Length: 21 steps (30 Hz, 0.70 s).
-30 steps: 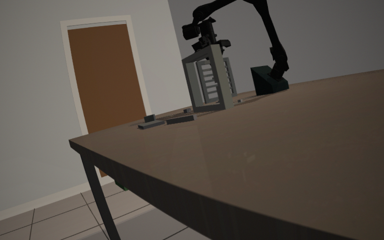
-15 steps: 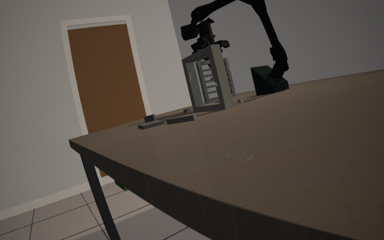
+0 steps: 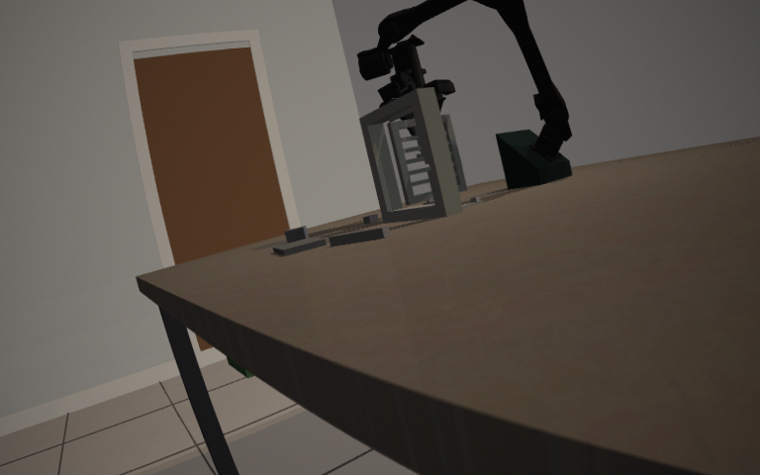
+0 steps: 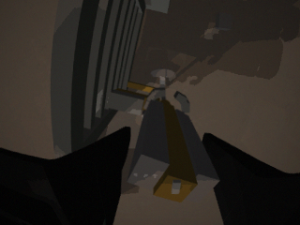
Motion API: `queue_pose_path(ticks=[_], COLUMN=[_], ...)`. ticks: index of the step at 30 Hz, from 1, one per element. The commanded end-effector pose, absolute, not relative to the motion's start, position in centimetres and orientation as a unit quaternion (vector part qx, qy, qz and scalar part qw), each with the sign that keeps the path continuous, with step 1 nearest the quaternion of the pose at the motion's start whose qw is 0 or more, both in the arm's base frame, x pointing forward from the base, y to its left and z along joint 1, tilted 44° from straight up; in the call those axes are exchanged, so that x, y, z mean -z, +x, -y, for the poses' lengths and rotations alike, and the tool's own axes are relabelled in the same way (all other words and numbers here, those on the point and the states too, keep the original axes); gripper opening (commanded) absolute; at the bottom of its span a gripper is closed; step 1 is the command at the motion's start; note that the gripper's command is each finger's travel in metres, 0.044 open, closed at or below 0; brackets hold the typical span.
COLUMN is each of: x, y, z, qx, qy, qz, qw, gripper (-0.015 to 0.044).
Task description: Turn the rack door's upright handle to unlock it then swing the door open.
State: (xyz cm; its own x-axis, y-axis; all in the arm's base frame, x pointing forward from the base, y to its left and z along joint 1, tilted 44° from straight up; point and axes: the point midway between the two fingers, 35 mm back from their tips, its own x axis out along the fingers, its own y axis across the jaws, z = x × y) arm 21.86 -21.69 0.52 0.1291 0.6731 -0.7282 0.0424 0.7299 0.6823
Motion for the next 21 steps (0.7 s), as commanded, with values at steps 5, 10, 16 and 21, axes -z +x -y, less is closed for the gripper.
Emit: queue_pose_path(ticks=[5, 10, 16, 21], x=[-1.2, -1.8, -2.5, -3.2], y=[21.8, 21.7, 21.6, 21.4], z=[22.3, 22.9, 23.6, 24.2], qx=[-0.222, -0.215, -0.205, -0.198], qy=[0.29, 0.291, 0.294, 0.296], qz=[-0.618, -0.617, -0.617, -0.616], qw=[0.696, 0.698, 0.701, 0.703], gripper=[0.0298, 0.0298, 0.0298, 0.0298])
